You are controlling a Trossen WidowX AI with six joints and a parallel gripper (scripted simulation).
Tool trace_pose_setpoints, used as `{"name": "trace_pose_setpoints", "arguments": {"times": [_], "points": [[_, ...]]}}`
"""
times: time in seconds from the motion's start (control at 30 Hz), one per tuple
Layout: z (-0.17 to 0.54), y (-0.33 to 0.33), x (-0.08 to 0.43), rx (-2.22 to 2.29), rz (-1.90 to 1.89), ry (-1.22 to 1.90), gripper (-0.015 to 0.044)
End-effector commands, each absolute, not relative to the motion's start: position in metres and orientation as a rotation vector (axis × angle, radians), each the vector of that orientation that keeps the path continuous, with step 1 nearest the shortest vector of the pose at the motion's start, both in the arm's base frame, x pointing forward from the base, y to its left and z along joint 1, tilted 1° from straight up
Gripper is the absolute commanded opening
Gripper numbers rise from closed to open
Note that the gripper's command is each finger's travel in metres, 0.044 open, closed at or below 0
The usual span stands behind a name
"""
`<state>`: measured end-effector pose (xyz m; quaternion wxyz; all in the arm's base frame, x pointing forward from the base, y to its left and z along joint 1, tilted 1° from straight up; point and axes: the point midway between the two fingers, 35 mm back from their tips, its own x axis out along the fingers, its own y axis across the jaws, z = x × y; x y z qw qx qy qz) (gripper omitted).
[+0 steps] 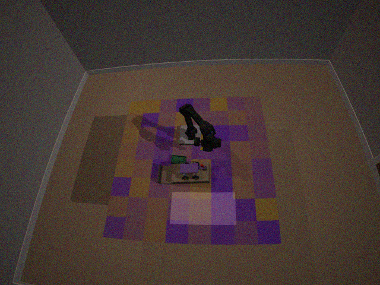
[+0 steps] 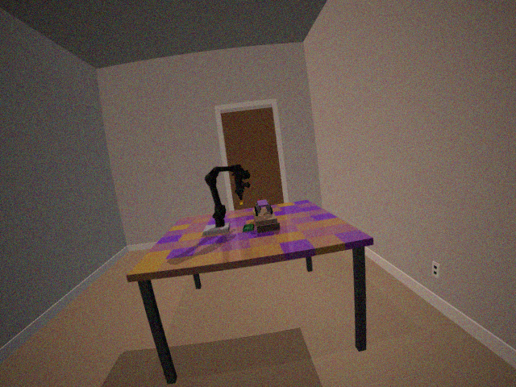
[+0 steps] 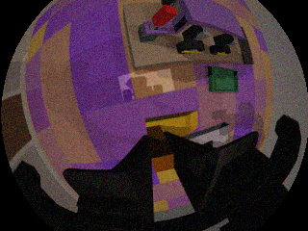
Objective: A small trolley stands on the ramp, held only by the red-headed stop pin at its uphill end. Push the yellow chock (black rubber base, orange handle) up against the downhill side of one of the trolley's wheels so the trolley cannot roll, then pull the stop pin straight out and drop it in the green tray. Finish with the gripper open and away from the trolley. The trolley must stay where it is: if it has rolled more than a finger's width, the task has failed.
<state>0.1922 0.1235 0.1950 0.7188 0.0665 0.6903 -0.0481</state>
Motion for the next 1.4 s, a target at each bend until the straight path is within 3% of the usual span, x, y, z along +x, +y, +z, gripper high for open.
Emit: {"name": "trace_pose_setpoints", "arguments": {"times": [0.0,1.37], "points": [[0.1949,0.1234,0.1920,0.232,-0.191,1.523,0.0000],[0.1949,0.1235,0.1920,1.297,-1.228,1.161,0.0000]]}}
